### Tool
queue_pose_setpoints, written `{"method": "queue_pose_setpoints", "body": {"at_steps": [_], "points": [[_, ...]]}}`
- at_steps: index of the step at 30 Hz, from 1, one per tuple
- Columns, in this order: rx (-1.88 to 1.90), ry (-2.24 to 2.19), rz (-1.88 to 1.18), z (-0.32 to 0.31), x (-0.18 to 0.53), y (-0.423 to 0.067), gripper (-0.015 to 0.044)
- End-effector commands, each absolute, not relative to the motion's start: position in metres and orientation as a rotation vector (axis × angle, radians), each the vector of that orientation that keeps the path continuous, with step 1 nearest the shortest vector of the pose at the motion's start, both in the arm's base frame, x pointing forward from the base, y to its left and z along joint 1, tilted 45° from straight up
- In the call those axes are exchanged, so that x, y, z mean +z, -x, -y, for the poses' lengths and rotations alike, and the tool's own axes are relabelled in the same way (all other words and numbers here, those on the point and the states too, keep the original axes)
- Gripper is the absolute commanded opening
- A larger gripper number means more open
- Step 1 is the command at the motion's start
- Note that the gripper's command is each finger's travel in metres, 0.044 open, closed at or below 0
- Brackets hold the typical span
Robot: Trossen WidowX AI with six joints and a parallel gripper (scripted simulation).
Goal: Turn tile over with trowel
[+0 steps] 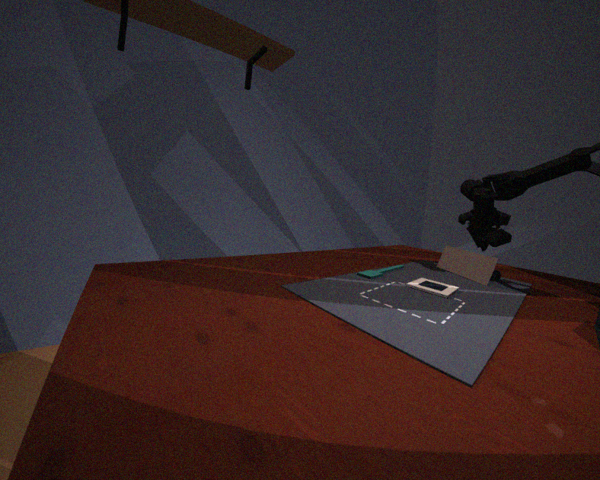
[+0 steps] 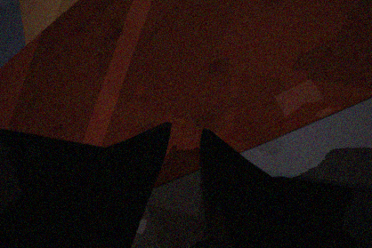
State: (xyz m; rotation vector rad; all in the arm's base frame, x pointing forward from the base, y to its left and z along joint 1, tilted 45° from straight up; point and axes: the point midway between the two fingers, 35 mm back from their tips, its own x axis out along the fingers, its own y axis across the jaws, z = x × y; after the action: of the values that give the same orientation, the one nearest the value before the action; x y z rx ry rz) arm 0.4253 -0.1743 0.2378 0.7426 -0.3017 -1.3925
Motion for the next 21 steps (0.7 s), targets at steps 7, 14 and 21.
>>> {"method": "queue_pose_setpoints", "body": {"at_steps": [7, 14, 21], "points": [[-1.371, -0.551, 0.002, 0.163, 0.223, -0.413, 0.01], [-1.332, -0.408, -0.212, 0.154, 0.213, -0.402, 0.01], [-1.274, -0.265, -0.419, 0.145, 0.202, -0.389, 0.01]]}}
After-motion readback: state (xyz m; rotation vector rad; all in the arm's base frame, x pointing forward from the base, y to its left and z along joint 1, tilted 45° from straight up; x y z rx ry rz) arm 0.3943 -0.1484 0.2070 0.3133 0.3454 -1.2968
